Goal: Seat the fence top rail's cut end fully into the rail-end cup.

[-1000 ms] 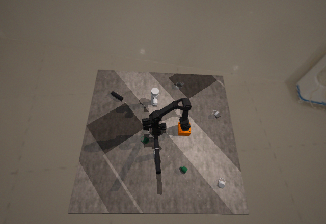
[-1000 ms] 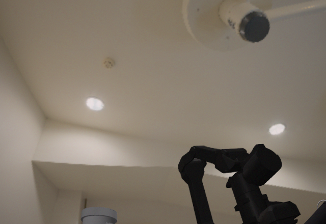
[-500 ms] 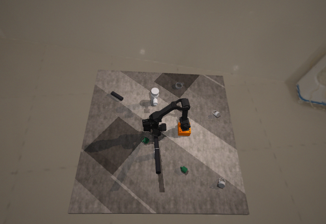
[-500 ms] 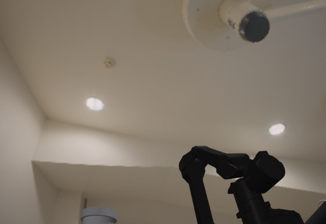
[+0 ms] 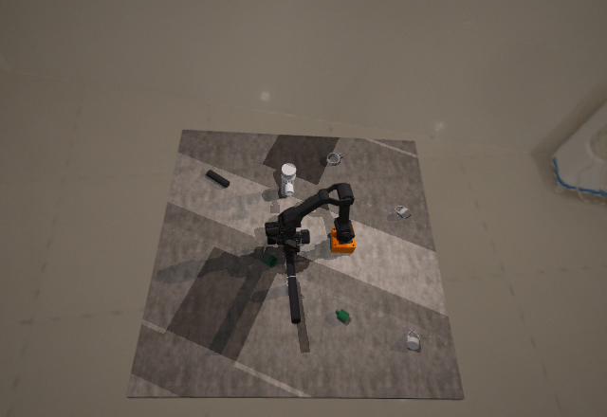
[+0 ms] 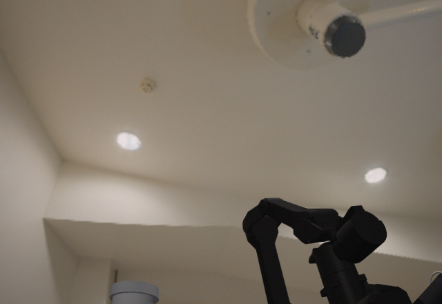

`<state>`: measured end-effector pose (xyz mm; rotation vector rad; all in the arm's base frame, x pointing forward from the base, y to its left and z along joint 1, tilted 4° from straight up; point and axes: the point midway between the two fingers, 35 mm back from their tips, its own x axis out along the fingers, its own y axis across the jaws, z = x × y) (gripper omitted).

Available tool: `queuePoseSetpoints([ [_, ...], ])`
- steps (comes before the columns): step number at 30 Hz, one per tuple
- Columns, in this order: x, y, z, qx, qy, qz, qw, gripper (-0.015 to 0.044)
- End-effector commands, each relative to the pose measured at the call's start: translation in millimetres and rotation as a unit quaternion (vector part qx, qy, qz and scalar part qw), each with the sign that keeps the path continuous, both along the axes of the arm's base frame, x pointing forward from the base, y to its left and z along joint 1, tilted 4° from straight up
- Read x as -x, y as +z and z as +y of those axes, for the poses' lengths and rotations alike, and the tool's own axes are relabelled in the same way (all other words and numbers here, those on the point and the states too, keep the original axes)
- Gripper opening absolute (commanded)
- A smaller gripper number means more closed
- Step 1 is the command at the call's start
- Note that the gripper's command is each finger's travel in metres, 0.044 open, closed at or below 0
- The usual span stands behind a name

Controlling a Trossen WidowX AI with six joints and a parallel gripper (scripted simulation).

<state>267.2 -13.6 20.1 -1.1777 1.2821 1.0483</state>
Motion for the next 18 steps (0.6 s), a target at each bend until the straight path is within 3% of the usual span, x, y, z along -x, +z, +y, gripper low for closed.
queuePoseSetpoints([
  [1,-1,0,1,-0.002,0.002,-0.002,1.000,0.0130],
  [7,0,5,0,-0.002,0.002,-0.002,1.000,0.0000],
  [18,9,47,-26,0.104,-0.017,0.016,0.994,0.0000],
])
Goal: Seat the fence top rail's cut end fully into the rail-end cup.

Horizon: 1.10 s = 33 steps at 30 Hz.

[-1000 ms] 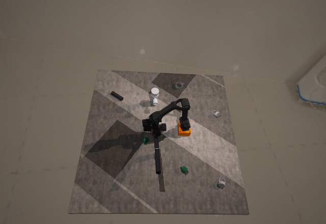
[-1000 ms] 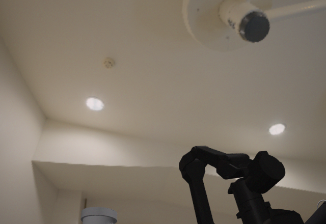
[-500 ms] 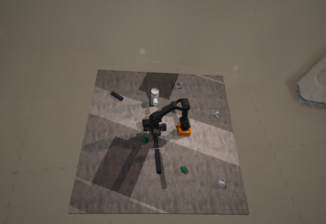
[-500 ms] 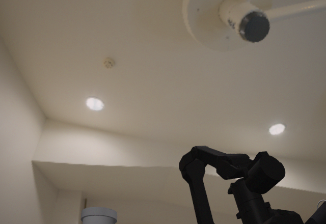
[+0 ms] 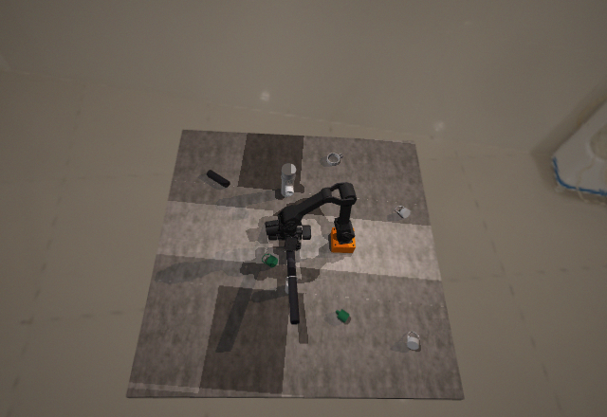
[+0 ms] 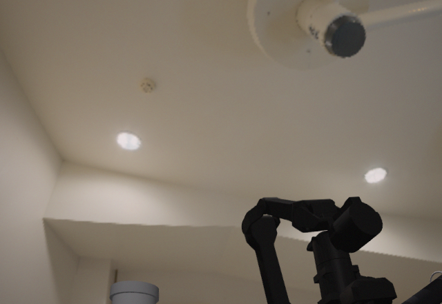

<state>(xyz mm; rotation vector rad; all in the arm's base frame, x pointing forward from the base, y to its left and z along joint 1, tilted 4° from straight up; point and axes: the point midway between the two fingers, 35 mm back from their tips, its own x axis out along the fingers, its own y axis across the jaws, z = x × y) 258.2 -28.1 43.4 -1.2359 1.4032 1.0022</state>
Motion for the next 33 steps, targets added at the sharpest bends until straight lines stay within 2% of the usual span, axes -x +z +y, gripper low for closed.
queuePoseSetpoints([
  [1,2,30,-15,0.060,-0.009,-0.004,0.998,0.0000],
  [7,10,61,-30,0.127,-0.016,0.002,0.992,0.0000],
  [33,10,59,-29,0.116,-0.015,0.008,0.993,0.0000],
])
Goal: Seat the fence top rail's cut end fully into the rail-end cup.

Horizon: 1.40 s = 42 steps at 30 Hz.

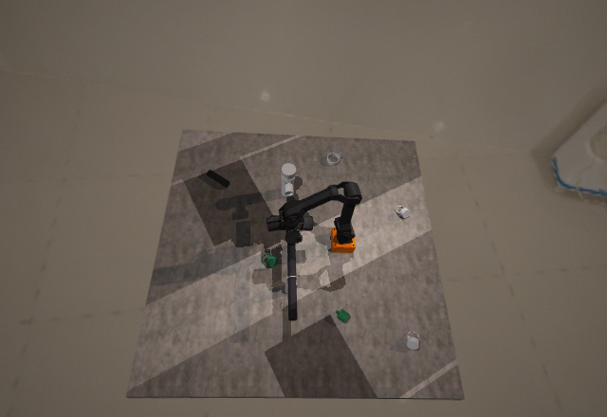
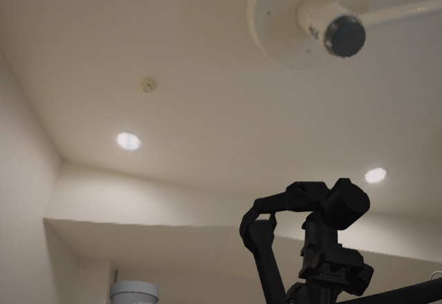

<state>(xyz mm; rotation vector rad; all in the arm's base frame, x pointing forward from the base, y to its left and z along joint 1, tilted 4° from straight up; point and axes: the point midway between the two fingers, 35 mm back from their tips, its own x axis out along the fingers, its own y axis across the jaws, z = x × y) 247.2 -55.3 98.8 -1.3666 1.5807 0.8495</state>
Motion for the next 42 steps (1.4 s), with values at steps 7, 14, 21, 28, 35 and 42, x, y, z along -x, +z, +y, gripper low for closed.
queuePoseSetpoints([
  [7,-3,8,-4,0.002,0.002,-0.001,1.000,0.0000],
  [14,-4,10,-6,0.002,0.002,-0.001,1.000,0.0000],
  [21,-2,9,-14,0.000,0.002,0.001,1.000,0.0000],
  [28,1,8,-24,-0.003,0.003,0.004,1.000,0.0000],
  [35,1,8,-24,-0.003,0.003,0.004,1.000,0.0000],
  [42,1,8,-24,-0.003,0.003,0.004,1.000,0.0000],
])
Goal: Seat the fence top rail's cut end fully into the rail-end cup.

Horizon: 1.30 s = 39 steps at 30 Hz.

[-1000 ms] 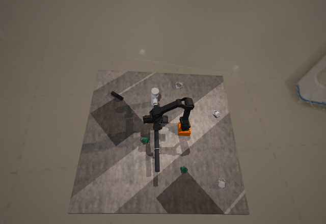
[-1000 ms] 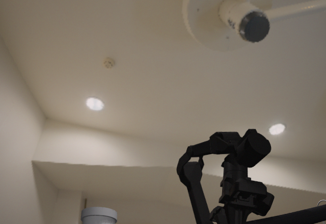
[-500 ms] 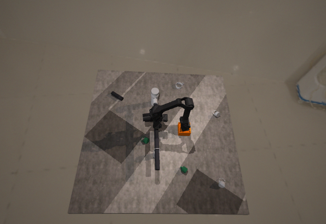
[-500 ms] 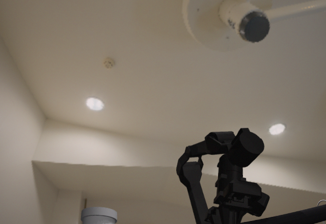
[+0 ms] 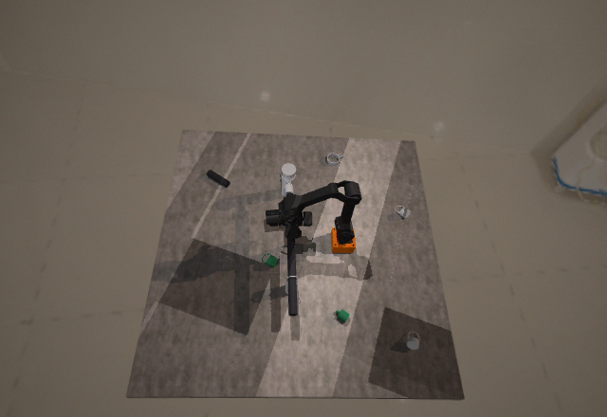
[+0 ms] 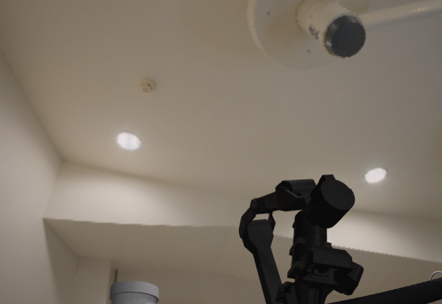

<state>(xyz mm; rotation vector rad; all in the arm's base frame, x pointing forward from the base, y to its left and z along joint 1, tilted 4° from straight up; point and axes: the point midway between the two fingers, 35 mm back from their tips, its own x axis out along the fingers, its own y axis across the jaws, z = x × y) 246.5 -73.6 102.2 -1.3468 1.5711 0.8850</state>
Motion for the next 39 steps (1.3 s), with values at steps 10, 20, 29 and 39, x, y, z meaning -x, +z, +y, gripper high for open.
queuePoseSetpoints([
  [10,0.7,4.2,-5.5,0.012,0.000,-0.003,1.000,0.0000],
  [20,0.7,4.2,-5.5,0.012,0.000,-0.003,1.000,0.0000],
  [29,0.0,0.0,0.0,0.000,0.000,0.000,1.000,0.0000],
  [39,-0.2,0.3,-0.5,0.000,0.001,0.000,1.000,0.0000],
])
